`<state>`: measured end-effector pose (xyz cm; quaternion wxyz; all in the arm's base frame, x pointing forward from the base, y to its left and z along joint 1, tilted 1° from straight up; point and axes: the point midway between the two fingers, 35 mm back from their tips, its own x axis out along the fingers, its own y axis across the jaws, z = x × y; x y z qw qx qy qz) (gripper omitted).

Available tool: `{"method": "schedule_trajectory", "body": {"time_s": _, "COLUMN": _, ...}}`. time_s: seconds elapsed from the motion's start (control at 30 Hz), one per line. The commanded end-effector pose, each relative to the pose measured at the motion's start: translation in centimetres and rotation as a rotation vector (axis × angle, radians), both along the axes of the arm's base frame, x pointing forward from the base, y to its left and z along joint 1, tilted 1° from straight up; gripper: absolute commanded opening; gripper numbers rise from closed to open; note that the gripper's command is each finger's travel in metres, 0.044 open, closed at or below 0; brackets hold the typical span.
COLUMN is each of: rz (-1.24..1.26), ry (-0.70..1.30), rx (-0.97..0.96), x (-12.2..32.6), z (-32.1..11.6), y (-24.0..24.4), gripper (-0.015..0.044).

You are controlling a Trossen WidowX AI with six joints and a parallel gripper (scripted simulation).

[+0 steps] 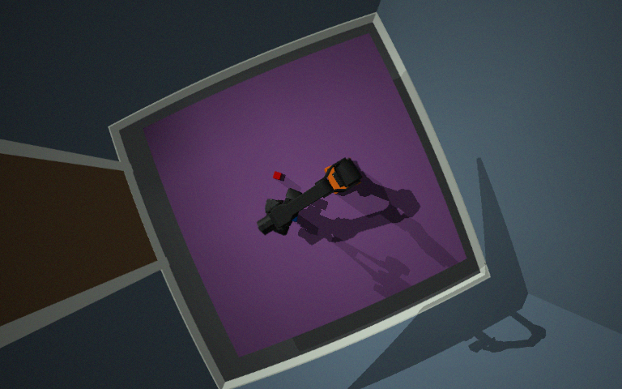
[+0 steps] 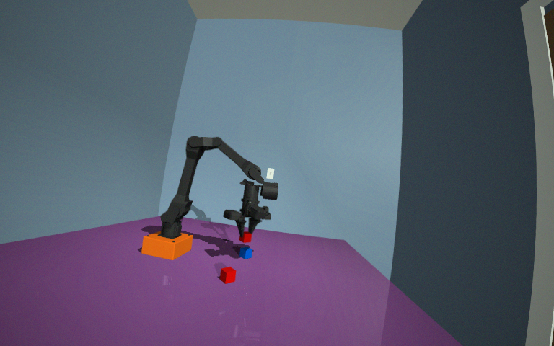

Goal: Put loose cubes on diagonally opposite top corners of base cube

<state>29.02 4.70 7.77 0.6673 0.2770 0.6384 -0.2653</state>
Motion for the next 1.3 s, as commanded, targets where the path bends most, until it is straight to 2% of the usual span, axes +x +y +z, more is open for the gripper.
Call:
{"method": "schedule_trajectory", "body": {"time_s": 0.0, "rz": -0.13, "ry": -0.001, "rx": 0.002, "x": 0.2, "z": -0.3, "y": 0.4, "gripper": 0.0105}}
{"method": "schedule_trajectory", "body": {"time_s": 0.6, "rz": -0.671, "ry": -0.002, "rx": 0.027, "x": 0.4, "z": -1.1, "y": 2.3, "gripper": 0.0105}}
{"method": "schedule_trajectory", "body": {"time_s": 1.27, "rz": -0.679, "ry": -0.002, "rx": 0.028, "x": 0.5, "z": -2.0, "y": 2.2, "gripper": 0.0105}}
